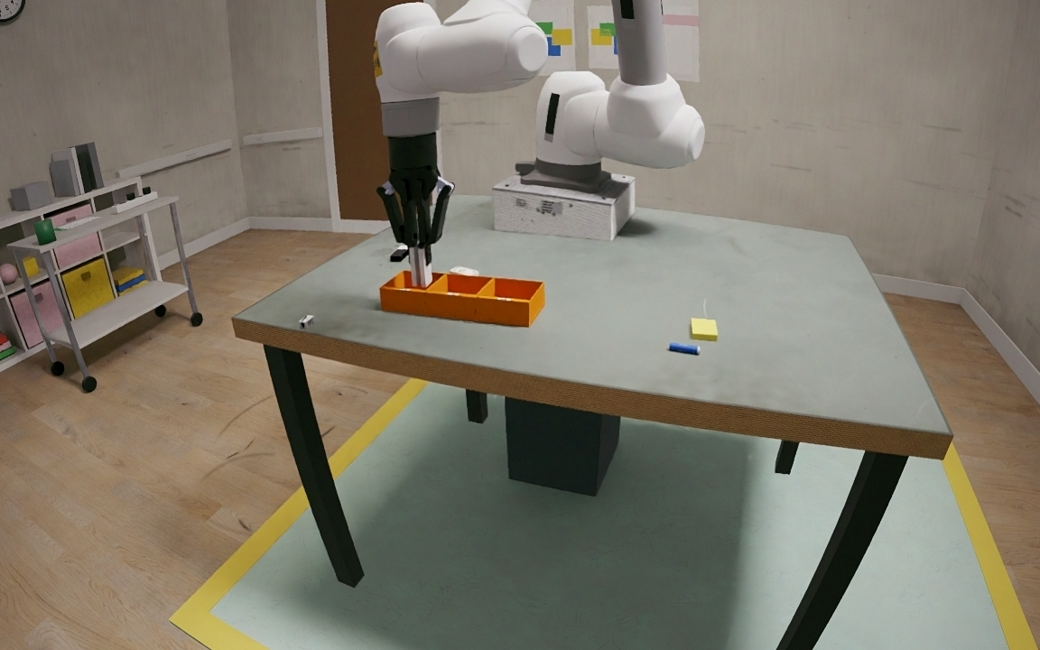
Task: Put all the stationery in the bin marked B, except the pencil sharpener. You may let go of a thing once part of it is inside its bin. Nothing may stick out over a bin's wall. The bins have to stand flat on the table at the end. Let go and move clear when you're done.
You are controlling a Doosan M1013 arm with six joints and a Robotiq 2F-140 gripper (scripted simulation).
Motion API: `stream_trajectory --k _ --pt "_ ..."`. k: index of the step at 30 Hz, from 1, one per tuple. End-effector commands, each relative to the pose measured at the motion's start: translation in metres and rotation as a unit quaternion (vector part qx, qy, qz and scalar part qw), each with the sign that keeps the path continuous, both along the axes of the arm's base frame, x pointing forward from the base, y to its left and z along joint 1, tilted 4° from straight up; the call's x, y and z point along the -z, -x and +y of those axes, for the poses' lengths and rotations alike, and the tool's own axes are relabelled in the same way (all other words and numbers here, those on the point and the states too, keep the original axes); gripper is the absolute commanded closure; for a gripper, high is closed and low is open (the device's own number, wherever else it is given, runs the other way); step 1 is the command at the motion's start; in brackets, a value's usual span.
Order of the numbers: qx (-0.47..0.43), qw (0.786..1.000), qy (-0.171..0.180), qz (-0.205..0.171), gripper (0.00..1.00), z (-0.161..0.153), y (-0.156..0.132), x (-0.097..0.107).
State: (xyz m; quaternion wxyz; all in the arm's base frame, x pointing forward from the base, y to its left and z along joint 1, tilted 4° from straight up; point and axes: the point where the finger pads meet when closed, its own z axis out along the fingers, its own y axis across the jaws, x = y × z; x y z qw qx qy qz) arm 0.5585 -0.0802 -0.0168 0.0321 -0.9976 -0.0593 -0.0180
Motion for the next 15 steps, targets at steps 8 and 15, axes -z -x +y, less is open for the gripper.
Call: stream_trajectory --k 8,15 --pt "0.001 1.000 -0.001 -0.001 0.85 -0.002 0.000 -0.012" --pt "0.001 1.000 -0.001 -0.001 0.85 -0.003 0.001 -0.034"
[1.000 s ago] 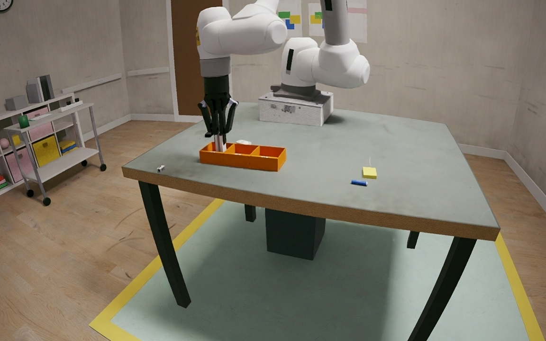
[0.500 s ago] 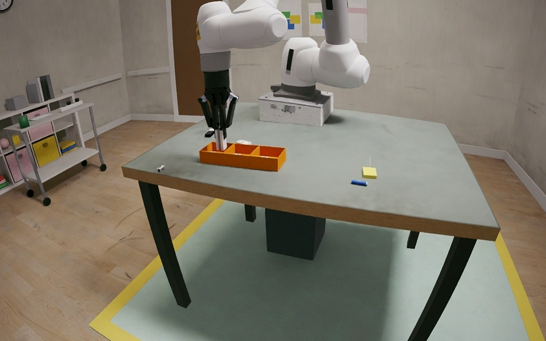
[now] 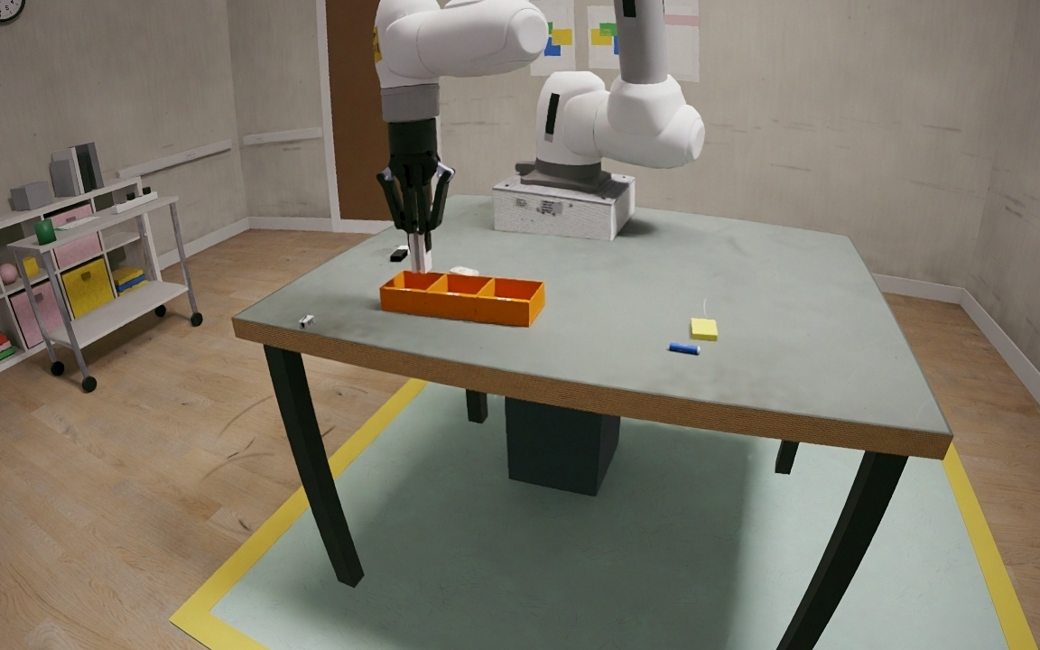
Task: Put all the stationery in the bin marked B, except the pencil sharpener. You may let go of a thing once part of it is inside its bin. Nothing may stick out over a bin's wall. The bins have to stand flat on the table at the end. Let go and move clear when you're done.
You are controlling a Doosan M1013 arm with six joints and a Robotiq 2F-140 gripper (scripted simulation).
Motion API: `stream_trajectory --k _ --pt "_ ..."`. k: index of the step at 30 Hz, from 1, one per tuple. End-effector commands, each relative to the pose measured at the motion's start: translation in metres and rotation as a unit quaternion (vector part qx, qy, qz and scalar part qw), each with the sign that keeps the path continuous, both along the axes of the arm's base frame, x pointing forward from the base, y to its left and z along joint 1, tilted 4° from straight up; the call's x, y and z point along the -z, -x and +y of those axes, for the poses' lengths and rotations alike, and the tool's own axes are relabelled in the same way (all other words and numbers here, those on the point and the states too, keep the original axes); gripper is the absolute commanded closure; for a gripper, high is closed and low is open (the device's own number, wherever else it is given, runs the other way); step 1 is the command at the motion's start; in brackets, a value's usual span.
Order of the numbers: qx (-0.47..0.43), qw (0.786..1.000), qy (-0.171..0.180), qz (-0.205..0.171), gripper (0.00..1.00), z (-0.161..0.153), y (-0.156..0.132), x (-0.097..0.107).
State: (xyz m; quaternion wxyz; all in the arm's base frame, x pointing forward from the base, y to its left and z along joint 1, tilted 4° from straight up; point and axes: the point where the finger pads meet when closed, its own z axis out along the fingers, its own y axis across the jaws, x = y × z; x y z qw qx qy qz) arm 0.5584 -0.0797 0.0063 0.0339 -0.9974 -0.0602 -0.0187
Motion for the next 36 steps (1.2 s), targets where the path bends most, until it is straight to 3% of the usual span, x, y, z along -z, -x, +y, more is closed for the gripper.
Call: stream_trajectory --k 1,29,36 --pt "0.002 1.000 0.001 0.000 0.85 -0.004 0.000 -0.011" --pt "0.002 1.000 0.001 0.000 0.85 -0.004 0.000 -0.011" --pt "0.002 1.000 0.001 0.000 0.85 0.026 0.002 -0.013"
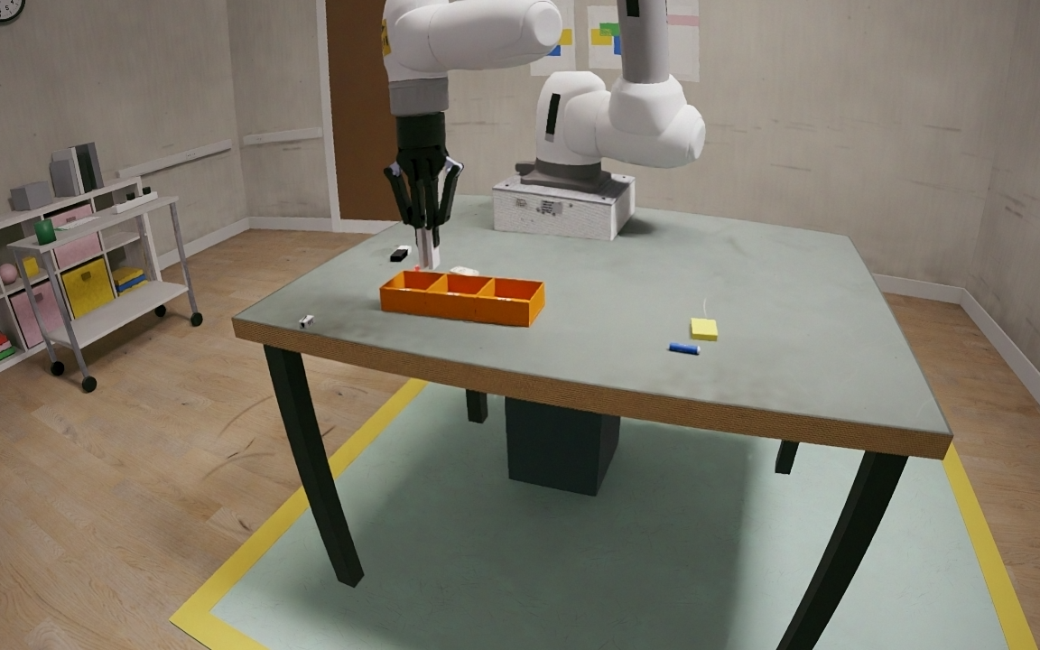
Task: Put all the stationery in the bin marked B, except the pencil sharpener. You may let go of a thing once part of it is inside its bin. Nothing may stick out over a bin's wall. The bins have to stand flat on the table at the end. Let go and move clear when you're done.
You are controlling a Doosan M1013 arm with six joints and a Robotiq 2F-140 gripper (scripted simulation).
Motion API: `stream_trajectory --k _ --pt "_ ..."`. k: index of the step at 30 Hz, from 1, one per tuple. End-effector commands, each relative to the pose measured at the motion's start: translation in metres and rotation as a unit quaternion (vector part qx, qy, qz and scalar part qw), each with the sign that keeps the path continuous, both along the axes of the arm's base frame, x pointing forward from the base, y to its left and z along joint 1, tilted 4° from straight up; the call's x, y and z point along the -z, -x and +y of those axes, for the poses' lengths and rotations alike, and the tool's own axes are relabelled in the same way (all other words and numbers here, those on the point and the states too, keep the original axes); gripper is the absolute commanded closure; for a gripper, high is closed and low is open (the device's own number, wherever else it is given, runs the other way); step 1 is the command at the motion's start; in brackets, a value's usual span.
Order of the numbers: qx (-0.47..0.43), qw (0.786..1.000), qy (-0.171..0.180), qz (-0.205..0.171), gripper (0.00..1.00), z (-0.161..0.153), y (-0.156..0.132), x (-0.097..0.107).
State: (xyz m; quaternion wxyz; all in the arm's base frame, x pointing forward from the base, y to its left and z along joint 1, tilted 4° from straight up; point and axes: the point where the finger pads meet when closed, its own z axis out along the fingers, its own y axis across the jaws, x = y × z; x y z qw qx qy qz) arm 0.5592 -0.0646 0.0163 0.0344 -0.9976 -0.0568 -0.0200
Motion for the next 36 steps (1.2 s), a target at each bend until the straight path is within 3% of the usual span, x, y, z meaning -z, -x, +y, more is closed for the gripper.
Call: stream_trajectory --k 1,12,36 --pt "-0.001 1.000 0.002 0.001 0.85 0.011 0.003 -0.003" --pt "-0.001 1.000 0.002 0.001 0.85 0.065 0.005 -0.007" --pt "-0.001 1.000 0.002 0.001 0.85 0.065 0.005 -0.007"
